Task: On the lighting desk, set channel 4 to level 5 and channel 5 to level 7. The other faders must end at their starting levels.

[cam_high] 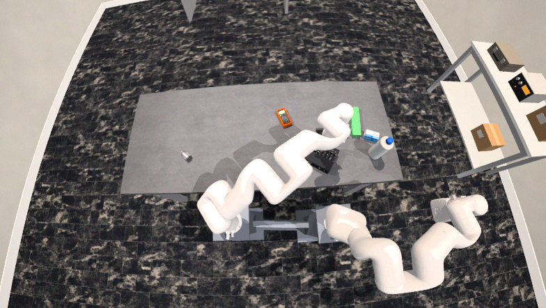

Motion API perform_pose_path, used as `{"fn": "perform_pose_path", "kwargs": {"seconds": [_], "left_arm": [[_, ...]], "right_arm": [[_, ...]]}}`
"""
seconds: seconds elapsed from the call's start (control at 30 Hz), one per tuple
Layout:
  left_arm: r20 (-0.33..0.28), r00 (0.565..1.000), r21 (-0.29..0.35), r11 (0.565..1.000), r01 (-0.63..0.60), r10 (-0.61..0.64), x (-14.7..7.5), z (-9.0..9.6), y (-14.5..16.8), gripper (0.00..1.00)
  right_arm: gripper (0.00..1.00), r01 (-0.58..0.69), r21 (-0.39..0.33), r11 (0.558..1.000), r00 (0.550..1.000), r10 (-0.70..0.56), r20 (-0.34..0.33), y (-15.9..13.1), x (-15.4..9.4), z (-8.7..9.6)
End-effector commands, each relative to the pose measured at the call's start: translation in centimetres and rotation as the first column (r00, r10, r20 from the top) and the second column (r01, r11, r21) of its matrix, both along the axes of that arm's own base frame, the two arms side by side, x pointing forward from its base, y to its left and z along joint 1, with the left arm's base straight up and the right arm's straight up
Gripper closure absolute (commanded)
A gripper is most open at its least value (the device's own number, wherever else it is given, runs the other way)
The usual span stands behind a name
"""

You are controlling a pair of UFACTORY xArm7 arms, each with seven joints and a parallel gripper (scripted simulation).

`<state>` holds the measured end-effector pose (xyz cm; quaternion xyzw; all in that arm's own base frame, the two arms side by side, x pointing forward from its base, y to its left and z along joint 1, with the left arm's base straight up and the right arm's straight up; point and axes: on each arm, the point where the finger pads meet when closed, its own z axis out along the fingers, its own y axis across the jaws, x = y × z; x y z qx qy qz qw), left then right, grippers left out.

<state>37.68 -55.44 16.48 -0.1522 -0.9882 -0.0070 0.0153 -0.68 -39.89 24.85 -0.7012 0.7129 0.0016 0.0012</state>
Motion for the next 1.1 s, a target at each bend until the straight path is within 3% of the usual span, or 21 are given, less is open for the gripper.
{"fn": "perform_pose_path", "kwargs": {"seconds": [0.0, 0.53, 0.6, 0.7, 0.8, 0.9, 0.93, 1.07], "left_arm": [[0.030, 0.966, -0.017, 0.967, -0.255, 0.256, -3.7, 2.7, 1.6, 0.00], [0.028, 0.961, -0.016, 0.962, -0.273, 0.273, -4.1, 2.8, 1.7, 0.00], [0.031, 0.981, -0.015, 0.982, -0.190, 0.191, -3.4, 1.7, 1.2, 0.00], [0.032, 0.999, -0.014, 0.999, 0.037, -0.037, -1.6, -1.3, 0.0, 0.00], [0.032, 0.987, -0.017, 0.988, 0.156, -0.156, -0.1, -4.1, -0.8, 0.00], [0.028, 0.959, -0.019, 0.960, 0.281, -0.280, 0.3, -4.8, -0.9, 0.00], [0.028, 0.959, -0.019, 0.960, 0.281, -0.280, 0.3, -4.8, -0.9, 1.00], [0.028, 0.959, -0.019, 0.960, 0.281, -0.280, 0.3, -4.8, -0.9, 1.00]], "right_arm": [[0.00, 0.000, -0.004, 1.000, 1.000, 0.000, 0.001, -0.1, 0.0, 0.2], [0.00, 0.000, -0.004, 1.000, 1.000, 0.000, 0.001, -0.1, 0.0, 0.2], [0.00, 0.000, -0.004, 1.000, 1.000, 0.000, 0.001, -0.1, 0.0, 0.2], [0.00, 0.000, -0.004, 1.000, 1.000, 0.000, 0.001, -0.1, 0.0, 0.2], [0.00, 0.000, -0.004, 1.000, 1.000, 0.000, 0.001, -0.1, 0.0, 0.2], [0.00, 0.000, -0.004, 1.000, 1.000, 0.000, 0.001, -0.1, 0.0, 0.2], [0.00, 0.000, -0.004, 1.000, 1.000, 0.000, 0.001, -0.1, 0.0, 0.2], [0.00, 0.000, -0.004, 1.000, 1.000, 0.000, 0.001, -0.1, 0.0, 0.2]]}}
